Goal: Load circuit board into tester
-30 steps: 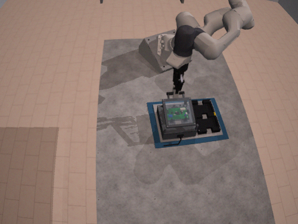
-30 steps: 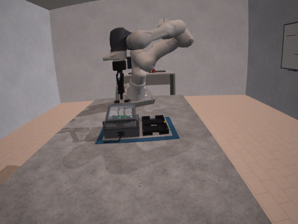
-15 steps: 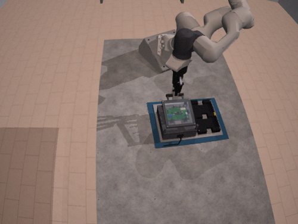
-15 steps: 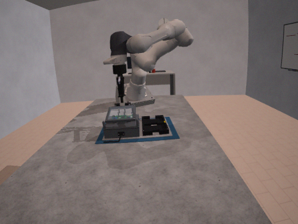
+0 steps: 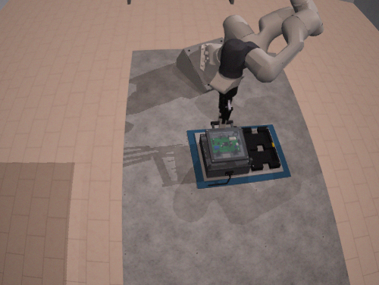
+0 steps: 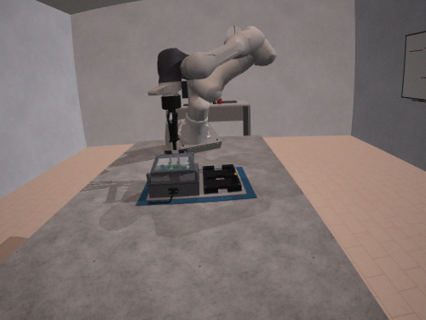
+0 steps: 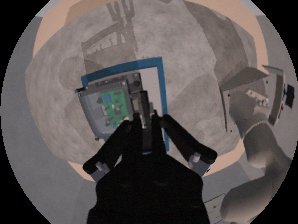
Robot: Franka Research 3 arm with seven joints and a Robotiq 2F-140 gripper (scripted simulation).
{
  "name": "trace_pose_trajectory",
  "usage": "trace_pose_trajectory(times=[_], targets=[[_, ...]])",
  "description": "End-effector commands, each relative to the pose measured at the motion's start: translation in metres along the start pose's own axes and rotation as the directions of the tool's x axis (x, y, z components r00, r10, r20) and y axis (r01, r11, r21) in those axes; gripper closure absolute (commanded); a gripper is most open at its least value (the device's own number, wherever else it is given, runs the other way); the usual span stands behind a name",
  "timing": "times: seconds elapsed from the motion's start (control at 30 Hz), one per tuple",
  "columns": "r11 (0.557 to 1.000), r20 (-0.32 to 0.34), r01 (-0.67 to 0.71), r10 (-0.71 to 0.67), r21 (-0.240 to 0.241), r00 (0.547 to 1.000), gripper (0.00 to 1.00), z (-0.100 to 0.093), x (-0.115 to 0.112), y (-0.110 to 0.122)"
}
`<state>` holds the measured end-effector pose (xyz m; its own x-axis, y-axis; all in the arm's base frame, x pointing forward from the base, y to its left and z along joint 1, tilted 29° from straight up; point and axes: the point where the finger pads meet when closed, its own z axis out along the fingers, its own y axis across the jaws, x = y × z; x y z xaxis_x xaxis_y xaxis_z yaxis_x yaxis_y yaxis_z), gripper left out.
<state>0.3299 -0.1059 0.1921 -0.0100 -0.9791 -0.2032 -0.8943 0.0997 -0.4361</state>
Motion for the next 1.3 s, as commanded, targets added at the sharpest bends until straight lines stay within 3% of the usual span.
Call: trace_pose_trajectory(times=[0.0, 1.27], targets=[[1.0, 0.003, 0.002, -0.002, 0.002, 1.0, 1.0, 0.0042, -0.0007, -0.0001], [1.0, 0.003, 0.002, -0.002, 0.002, 1.0, 1.0, 0.0138, -0.0007, 0.0004]])
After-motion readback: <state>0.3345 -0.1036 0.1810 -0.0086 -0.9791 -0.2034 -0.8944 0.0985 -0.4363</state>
